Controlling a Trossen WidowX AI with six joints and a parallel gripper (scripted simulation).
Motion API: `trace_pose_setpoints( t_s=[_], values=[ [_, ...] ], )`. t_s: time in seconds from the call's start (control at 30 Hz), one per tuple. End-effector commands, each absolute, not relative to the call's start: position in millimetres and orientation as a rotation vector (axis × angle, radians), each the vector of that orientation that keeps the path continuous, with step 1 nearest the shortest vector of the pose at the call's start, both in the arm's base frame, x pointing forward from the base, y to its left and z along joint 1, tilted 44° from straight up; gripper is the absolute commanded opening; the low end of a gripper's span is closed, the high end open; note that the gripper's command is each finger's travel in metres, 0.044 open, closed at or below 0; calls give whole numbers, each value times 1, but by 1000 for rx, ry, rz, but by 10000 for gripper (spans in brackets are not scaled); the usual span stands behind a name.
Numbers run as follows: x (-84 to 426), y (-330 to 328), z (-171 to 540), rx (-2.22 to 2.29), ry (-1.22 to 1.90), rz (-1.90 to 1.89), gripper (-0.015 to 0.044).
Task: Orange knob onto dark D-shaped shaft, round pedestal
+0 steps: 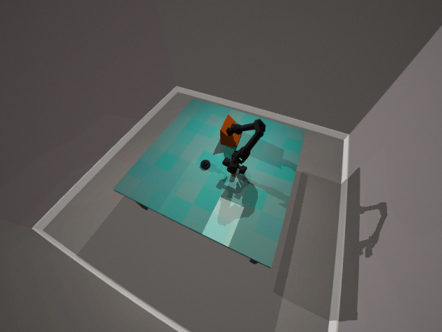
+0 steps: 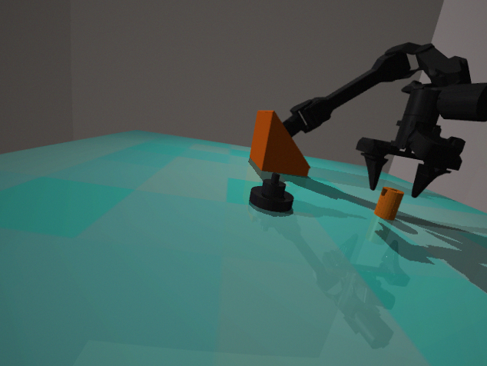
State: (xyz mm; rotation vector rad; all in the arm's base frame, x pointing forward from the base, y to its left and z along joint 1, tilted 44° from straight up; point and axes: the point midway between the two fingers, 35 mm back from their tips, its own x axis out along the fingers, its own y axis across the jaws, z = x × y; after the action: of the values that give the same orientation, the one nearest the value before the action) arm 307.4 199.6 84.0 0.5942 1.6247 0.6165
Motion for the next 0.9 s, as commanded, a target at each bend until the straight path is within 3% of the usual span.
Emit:
trace_pose_setpoints(
  t_s=[0.0,0.83,0.87],
  values=[
    [307,204,78,596,1628,612,440],
    [299,229,53,599,1628,615,440],
    [299,229,53,599,1628,615,414]
  ],
)
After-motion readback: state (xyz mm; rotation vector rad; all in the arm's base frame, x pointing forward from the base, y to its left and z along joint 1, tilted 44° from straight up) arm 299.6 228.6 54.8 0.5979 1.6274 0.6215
